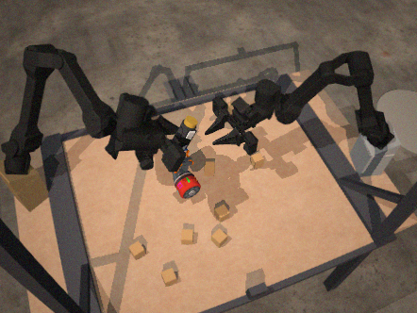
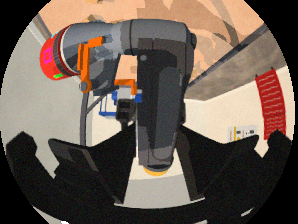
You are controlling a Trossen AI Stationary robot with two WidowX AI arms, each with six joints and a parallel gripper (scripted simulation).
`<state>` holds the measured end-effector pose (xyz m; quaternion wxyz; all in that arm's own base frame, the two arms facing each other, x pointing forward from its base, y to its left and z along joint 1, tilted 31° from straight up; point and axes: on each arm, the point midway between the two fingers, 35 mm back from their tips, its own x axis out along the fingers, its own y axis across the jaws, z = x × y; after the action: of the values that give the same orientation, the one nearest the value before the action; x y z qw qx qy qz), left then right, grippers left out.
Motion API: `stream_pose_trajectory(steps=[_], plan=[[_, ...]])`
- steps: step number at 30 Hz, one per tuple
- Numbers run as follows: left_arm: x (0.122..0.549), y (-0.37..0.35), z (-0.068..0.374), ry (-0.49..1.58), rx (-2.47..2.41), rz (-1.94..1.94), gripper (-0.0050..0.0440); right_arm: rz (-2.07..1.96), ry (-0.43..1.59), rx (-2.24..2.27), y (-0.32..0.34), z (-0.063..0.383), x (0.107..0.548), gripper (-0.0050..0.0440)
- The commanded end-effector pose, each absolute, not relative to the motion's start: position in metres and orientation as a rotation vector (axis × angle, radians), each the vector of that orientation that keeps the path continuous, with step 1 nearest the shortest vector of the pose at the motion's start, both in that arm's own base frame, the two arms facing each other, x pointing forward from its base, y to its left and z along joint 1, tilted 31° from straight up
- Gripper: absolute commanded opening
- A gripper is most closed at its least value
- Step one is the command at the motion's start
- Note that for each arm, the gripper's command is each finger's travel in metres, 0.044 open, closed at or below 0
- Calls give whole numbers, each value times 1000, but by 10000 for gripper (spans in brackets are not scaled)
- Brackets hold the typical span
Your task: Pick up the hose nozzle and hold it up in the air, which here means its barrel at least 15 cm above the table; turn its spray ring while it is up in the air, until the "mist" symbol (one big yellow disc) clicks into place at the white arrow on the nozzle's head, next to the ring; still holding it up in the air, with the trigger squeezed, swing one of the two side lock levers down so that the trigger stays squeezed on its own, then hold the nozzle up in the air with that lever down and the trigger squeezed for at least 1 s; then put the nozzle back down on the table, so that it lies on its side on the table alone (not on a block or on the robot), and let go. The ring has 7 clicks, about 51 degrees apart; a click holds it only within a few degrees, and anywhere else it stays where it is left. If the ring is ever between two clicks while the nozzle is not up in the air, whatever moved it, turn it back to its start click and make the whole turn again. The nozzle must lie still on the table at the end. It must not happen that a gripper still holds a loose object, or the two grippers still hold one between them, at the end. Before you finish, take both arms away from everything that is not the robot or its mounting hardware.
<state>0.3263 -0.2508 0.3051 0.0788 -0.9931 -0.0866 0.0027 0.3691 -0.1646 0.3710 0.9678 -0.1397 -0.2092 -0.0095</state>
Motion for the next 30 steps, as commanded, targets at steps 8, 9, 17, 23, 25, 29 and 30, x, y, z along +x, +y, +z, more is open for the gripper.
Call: stream_pose_trajectory(steps=[8,9,17,23,25,29,30], plan=[[323,-252,316,-245,-3011,-20,165,-12,-448,-300,-159,381,360,172],[323,-252,316,-245,-3011,-20,165,-12,-448,-300,-159,381,360,172],[323,-252,316,-245,-3011,-20,165,-10,-446,-298,-159,380,361,172],[323,-252,316,-245,-3011,-20,165,-9,-444,-297,-159,379,362,172],[323,-252,316,-245,-3011,-20,165,-8,-443,-296,-159,378,362,172],[323,-252,316,-245,-3011,-20,165,-8,-443,-296,-159,378,362,172],[323,-252,316,-245,-3011,-20,165,-8,-443,-296,-159,378,362,172]])
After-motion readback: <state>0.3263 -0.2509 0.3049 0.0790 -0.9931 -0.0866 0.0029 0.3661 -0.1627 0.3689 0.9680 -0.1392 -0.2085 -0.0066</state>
